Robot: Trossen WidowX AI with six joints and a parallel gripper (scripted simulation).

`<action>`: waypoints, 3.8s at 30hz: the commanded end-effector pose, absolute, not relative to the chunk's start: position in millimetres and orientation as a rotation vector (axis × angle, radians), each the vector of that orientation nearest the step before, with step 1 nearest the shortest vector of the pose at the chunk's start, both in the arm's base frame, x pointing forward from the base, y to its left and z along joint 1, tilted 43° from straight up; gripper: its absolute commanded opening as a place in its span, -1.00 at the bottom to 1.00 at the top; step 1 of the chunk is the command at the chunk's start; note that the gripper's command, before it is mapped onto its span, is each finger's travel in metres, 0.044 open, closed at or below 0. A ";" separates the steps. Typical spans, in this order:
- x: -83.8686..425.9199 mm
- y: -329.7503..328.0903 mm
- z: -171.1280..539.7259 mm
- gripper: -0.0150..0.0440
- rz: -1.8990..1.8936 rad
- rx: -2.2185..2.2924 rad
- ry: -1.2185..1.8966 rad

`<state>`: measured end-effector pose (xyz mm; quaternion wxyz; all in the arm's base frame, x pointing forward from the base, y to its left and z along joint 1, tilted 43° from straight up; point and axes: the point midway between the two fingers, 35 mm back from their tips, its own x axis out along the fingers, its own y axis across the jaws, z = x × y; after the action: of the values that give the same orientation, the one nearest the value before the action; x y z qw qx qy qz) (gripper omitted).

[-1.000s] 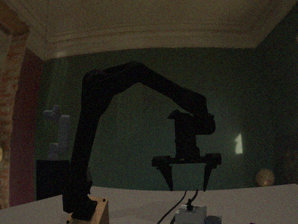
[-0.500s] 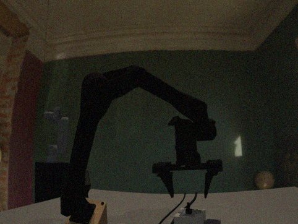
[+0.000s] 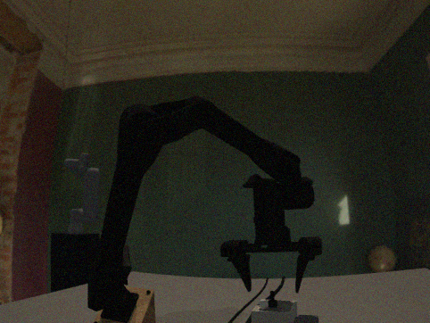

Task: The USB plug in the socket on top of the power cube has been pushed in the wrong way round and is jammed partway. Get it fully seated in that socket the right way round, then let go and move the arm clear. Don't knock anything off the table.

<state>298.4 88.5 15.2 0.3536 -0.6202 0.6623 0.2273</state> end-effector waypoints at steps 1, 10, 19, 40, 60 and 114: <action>296.8 84.2 11.7 1.00 0.588 -1.613 1.720; 297.6 85.7 12.8 0.91 0.588 -1.604 1.717; 297.6 85.7 12.8 0.11 0.588 -1.604 1.717; 297.6 85.7 12.8 -0.49 0.588 -1.604 1.717; 297.3 92.6 20.3 -0.49 0.589 -1.603 1.717; 295.9 103.6 33.3 -0.49 0.150 -1.266 1.700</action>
<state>296.4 104.1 33.6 0.4699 -0.5367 0.6956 0.0853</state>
